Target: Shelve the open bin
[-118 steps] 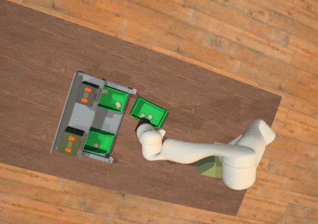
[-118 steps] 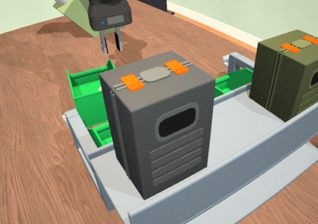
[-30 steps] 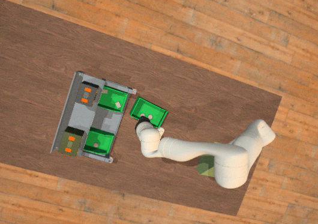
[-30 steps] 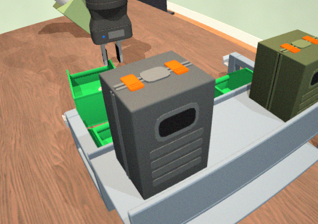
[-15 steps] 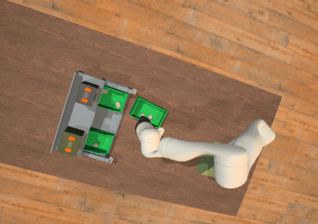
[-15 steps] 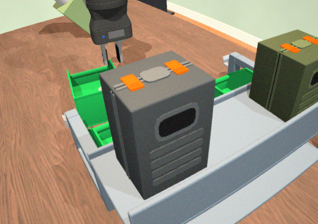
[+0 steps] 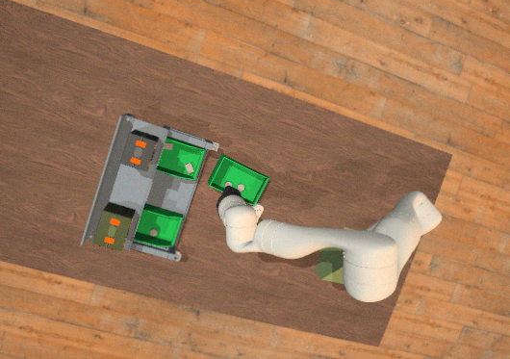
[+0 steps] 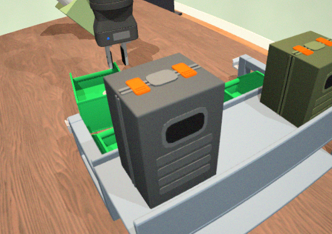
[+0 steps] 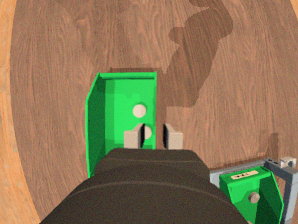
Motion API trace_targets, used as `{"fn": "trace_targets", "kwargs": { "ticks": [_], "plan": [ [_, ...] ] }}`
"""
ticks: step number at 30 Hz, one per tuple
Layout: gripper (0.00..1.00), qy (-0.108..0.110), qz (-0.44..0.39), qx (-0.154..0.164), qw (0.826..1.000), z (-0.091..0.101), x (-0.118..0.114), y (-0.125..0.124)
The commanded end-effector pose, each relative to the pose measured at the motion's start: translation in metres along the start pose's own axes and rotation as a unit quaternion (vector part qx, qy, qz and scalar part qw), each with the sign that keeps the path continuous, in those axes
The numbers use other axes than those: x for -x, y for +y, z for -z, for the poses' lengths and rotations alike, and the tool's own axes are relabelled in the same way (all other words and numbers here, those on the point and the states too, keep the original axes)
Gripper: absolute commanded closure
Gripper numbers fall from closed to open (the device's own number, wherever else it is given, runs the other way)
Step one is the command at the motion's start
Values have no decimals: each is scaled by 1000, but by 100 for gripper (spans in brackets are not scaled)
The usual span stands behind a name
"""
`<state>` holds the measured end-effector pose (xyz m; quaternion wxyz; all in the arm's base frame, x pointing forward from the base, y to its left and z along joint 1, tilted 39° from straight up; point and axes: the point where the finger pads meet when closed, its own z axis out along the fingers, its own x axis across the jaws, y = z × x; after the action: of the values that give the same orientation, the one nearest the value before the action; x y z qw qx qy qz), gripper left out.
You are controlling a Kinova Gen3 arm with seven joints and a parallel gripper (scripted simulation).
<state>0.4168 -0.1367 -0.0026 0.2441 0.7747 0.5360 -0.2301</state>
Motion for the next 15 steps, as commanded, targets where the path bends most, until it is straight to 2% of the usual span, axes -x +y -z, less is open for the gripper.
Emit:
{"fn": "trace_targets", "kwargs": {
  "ticks": [1, 15],
  "plan": [
    [45, 1, 0, 1, 1000, 1, 0, 0],
    [45, 1, 0, 1, 1000, -3, 0, 0]
  ]
}}
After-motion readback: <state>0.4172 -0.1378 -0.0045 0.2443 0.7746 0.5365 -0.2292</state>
